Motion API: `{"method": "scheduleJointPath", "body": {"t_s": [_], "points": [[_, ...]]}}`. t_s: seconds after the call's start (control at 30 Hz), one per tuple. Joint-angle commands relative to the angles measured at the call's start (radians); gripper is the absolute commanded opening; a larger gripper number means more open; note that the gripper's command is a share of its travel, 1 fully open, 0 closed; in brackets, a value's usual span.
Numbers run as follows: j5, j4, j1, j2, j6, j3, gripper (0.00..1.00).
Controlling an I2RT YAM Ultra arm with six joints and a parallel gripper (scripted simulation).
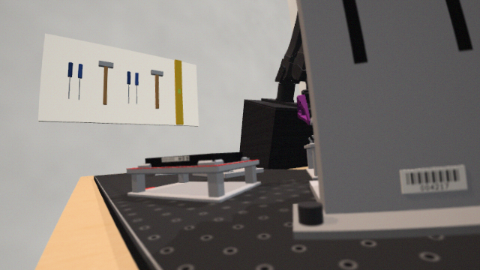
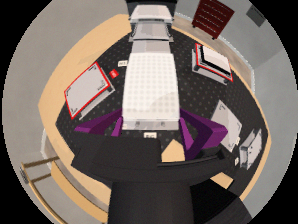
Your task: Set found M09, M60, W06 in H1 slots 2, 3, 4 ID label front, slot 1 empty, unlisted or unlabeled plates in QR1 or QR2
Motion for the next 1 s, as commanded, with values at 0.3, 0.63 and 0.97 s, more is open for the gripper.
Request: {"method": "scheduleJointPath", "body": {"t_s": [0.3, 0.63, 0.97], "points": [[0.011, 0.072, 0.002, 0.056, 0.001, 0.008, 0.86], [0.012, 0.106, 0.003, 0.097, 0.002, 0.015, 0.86], [0.013, 0.137, 0.004, 0.135, 0.003, 0.023, 0.86]]}}
